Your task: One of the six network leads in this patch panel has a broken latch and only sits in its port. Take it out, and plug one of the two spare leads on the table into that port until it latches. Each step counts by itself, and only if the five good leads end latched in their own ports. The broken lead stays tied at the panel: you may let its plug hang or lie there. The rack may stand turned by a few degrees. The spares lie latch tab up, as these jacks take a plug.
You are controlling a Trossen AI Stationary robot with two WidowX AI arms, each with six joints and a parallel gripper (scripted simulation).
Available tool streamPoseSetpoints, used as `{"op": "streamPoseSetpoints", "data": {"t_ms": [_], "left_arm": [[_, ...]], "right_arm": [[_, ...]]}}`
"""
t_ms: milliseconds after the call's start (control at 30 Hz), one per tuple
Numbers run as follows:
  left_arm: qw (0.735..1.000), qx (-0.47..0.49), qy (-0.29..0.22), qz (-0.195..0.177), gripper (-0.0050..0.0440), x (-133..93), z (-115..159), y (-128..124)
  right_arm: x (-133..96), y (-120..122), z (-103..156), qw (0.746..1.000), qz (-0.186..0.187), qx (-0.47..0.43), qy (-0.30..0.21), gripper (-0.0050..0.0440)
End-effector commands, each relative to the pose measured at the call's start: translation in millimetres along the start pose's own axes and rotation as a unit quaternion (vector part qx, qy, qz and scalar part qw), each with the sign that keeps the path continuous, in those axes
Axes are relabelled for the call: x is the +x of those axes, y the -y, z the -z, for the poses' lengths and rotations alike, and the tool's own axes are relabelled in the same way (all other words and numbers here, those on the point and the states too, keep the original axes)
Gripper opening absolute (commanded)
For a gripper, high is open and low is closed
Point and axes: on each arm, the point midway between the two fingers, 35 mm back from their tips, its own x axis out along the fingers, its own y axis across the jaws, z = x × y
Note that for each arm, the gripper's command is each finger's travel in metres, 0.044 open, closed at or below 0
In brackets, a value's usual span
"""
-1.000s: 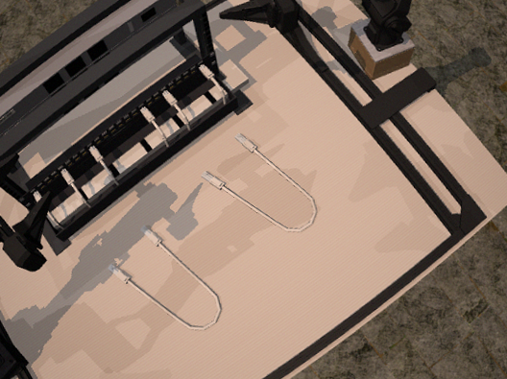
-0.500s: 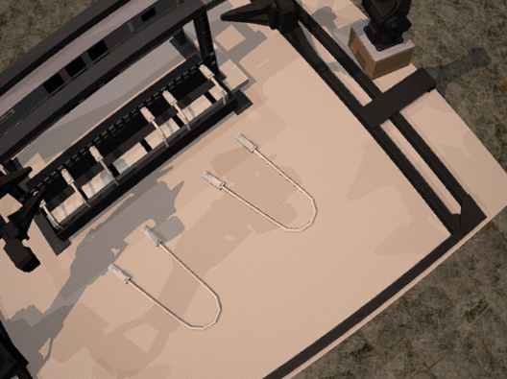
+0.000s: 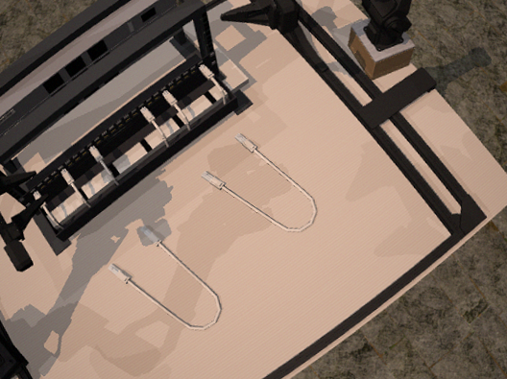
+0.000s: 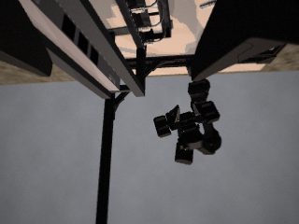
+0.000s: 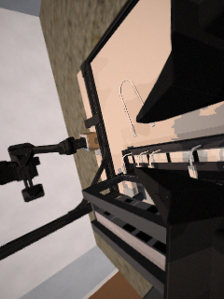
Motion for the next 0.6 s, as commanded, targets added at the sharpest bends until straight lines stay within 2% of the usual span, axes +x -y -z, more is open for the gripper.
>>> {"op": "streamPoseSetpoints", "data": {"t_ms": [0, 167, 200, 567], "left_arm": [[1.0, 0.0, 0.0, 0.0, 0.044, 0, 0, 0], [1.0, 0.0, 0.0, 0.0, 0.044, 0, 0, 0], [1.0, 0.0, 0.0, 0.0, 0.044, 0, 0, 0], [1.0, 0.0, 0.0, 0.0, 0.044, 0, 0, 0]], "right_arm": [[-1, -1, -4, 1.0, 0.002, 0.004, 0.003, 0.0176], [-1, -1, -4, 1.0, 0.002, 0.004, 0.003, 0.0176], [3, -3, 22, 0.992, 0.054, 0.084, -0.071, 0.0176], [3, -3, 22, 0.992, 0.054, 0.084, -0.071, 0.0176]]}}
